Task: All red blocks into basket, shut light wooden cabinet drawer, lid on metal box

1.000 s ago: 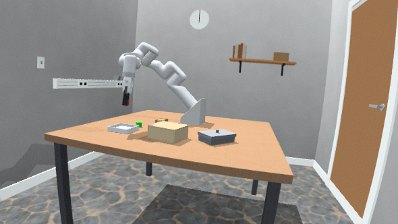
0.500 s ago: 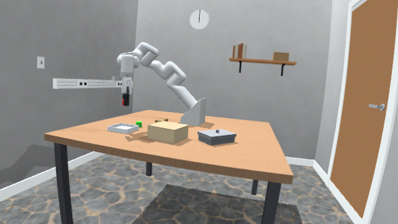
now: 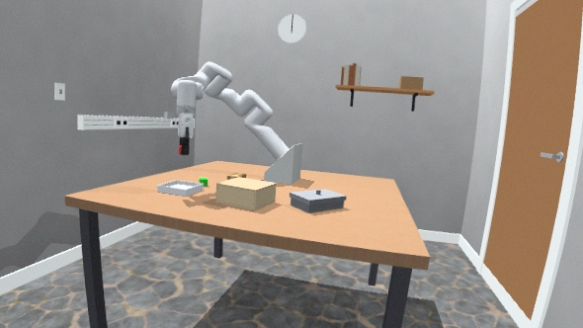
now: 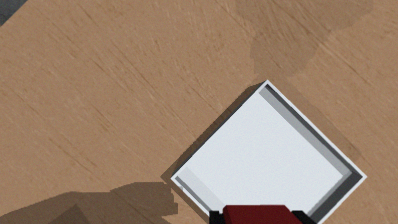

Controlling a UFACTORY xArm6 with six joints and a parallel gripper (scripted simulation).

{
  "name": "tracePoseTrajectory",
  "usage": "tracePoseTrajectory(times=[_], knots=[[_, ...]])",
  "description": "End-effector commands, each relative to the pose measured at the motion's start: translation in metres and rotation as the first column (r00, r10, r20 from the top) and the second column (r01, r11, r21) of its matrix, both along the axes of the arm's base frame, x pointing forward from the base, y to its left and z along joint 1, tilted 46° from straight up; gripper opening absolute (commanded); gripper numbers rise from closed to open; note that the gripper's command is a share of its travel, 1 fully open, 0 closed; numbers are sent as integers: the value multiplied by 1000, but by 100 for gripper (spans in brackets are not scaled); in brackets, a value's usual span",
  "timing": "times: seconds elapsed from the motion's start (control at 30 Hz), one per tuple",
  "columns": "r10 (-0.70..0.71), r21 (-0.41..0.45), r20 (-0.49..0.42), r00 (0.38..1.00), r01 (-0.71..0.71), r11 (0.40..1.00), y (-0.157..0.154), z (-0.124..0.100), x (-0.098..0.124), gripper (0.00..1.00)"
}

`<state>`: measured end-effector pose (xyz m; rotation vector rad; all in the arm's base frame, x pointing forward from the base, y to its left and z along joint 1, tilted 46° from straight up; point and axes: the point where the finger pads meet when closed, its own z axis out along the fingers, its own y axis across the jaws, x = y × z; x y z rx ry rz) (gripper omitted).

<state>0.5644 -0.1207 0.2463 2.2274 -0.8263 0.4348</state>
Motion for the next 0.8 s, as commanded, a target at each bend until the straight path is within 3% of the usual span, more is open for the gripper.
tracePoseTrajectory(times=[0.0, 0.77], knots=[[1, 1, 2, 1000, -1, 1000, 0, 1, 1, 0], [-1, 6, -8, 1000, 1, 1000, -11, -11, 2, 0]])
